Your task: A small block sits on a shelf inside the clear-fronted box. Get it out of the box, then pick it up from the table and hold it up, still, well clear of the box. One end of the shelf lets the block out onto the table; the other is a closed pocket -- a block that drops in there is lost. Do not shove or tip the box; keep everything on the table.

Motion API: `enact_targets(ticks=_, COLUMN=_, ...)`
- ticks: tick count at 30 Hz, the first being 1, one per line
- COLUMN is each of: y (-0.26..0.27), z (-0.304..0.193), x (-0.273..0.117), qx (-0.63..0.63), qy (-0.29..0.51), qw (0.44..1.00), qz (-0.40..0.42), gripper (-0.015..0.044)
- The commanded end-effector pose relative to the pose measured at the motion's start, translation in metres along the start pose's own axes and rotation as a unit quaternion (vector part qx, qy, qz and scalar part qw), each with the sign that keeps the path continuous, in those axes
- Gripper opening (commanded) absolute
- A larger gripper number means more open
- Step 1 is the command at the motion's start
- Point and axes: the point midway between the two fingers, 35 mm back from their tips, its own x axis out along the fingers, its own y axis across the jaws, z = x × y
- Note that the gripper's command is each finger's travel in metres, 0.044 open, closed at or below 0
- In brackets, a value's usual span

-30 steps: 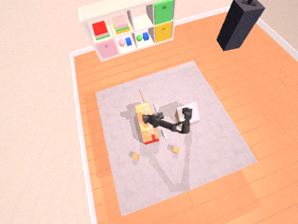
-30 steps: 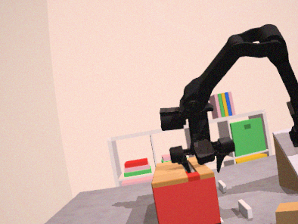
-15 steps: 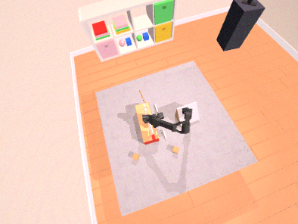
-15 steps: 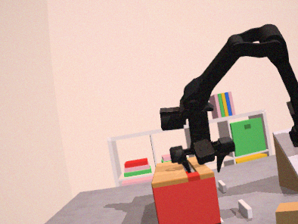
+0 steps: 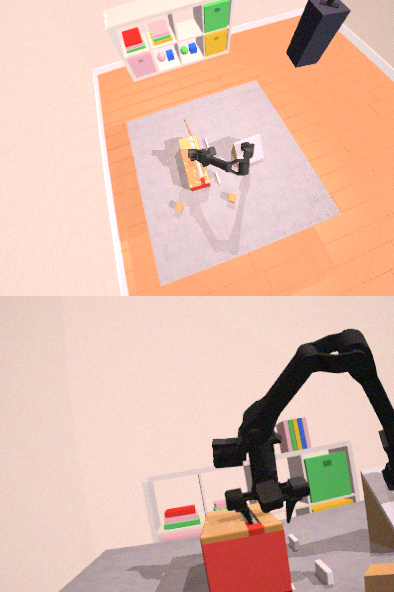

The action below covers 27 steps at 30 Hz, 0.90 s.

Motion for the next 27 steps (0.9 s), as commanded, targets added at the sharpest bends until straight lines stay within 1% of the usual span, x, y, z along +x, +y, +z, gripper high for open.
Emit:
enact_targets(ticks=1, y=-0.001, z=-0.005, x=0.001, qx=-0.002, qy=0.003, qw=1.0, qz=-0.001, gripper=0.04)
enact_targets(ticks=15, y=-0.003, z=0.003, x=-0.001, qx=-0.002, qy=0.003, qw=1.0, qz=-0.001, gripper=0.04)
enact_targets(ticks=27, y=-0.003, z=-0.008, x=0.002, qx=-0.002, qy=0.003, qw=1.0, qz=-0.001, gripper=0.04)
